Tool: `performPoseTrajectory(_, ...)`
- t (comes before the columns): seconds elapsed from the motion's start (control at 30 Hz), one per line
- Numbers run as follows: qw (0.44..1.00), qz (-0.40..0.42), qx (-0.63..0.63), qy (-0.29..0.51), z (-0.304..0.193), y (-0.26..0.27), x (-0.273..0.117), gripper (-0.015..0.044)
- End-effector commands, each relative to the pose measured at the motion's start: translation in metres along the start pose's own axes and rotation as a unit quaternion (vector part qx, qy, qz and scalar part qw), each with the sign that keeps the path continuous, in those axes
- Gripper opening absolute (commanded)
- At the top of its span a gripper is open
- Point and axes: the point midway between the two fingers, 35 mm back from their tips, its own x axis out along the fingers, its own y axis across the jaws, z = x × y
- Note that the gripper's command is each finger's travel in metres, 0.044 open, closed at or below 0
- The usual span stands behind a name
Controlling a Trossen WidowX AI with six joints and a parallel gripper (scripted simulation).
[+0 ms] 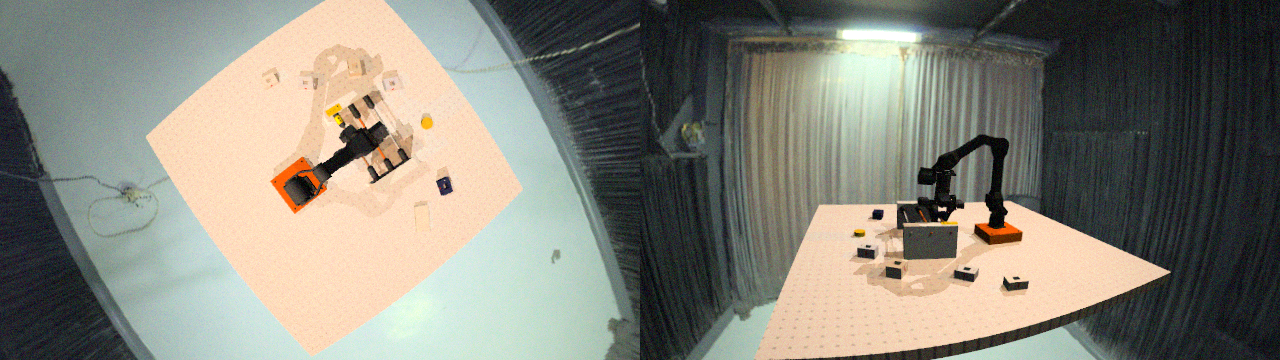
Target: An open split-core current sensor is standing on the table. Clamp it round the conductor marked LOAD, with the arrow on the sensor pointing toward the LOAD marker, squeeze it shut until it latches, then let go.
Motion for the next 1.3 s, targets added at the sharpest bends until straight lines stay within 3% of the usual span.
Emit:
performPoseTrajectory(0.0, 1.0, 0.0, 0.0, 0.0, 0.0, 0.0002, -0.0003, 0.0268)
performPoseTrajectory(0.67, 1.0, 0.0, 0.0, 0.0, 0.0, 0.0002, -0.0003, 0.0268)
performPoseTrajectory(1.27, 1.0, 0.0, 0.0, 0.0, 0.0, 0.0, 0.0, 0.0148)
